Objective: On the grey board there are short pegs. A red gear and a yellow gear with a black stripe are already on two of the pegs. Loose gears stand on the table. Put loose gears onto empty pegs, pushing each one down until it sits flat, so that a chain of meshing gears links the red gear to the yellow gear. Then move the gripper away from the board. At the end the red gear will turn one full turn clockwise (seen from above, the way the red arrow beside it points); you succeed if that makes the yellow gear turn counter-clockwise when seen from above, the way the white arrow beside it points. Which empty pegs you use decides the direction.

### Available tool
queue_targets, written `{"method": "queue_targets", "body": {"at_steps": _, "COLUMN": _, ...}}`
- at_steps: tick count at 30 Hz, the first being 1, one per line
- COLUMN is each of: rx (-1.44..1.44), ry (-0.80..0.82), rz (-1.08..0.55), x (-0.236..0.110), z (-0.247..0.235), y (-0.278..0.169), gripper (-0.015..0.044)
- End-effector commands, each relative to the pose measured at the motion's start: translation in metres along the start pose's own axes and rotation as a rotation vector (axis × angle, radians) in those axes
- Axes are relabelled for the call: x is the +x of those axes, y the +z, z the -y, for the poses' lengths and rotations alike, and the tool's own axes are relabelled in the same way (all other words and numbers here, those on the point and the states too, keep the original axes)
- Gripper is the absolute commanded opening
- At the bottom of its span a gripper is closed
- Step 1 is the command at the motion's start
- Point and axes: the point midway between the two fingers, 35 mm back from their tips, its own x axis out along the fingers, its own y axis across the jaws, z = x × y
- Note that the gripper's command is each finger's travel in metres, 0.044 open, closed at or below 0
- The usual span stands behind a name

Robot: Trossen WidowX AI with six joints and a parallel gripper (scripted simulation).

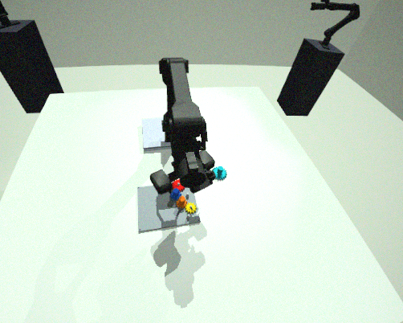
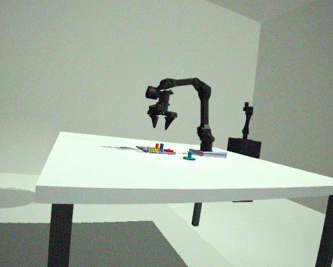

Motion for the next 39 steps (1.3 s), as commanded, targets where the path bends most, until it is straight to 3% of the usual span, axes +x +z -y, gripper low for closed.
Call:
{"method": "queue_targets", "body": {"at_steps": 1, "rx": 0.005, "ry": 0.001, "rz": -0.003, "x": 0.0, "z": 0.0, "y": 0.0, "gripper": 0.044}}
{"method": "queue_targets", "body": {"at_steps": 20, "rx": 0.005, "ry": 0.003, "rz": -0.004, "x": -0.001, "z": -0.009, "y": 0.003, "gripper": 0.044}}
{"method": "queue_targets", "body": {"at_steps": 28, "rx": -0.029, "ry": 0.011, "rz": -0.004, "x": -0.015, "z": -0.117, "y": 0.023, "gripper": 0.044}}
{"method": "queue_targets", "body": {"at_steps": 39, "rx": -0.005, "ry": 0.029, "rz": -0.004, "x": -0.041, "z": -0.255, "y": -0.007, "gripper": 0.044}}
